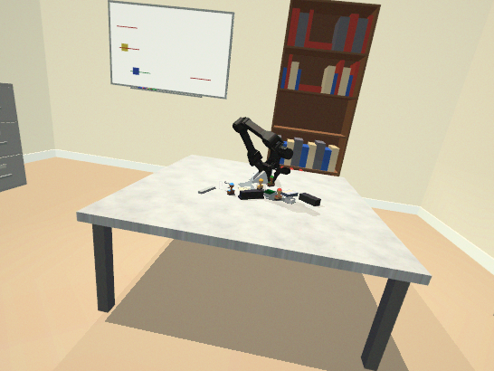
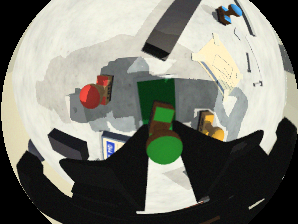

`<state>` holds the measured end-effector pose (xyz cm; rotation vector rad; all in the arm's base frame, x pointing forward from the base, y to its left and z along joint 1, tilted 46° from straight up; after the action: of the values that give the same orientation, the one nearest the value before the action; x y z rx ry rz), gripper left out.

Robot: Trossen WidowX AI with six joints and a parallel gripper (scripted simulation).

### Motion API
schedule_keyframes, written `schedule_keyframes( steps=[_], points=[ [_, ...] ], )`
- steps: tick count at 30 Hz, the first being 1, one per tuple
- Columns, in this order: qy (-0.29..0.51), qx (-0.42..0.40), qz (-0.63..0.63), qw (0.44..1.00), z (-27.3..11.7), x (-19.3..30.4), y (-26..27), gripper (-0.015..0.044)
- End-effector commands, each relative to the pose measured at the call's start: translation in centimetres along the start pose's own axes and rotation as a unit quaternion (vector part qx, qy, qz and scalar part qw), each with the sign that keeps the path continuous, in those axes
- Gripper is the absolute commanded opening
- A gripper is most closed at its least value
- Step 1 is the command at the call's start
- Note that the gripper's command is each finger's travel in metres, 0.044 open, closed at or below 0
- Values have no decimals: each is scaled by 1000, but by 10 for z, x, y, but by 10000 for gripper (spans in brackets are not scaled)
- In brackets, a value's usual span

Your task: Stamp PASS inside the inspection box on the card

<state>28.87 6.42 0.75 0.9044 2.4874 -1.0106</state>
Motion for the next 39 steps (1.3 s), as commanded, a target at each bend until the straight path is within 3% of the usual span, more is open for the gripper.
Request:
schedule_keyframes(
  steps=[1, 39],
  points=[
    [-1, 5, -3, 1000, 6, 1, -2, 0],
    [-3, 8, 0, 1000, 31, 1, -3, 0]
  ],
)
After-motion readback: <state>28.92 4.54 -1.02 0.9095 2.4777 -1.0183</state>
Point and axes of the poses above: the point midway between the two fingers, 35 mm back from their tips, its own z axis out along the fingers, its own y axis across the jaws, x = y × z, the point moved 1 cm from there along -z, back along the fingers, and after that the axes turned 12 degrees about z, right-handed, at the moved point
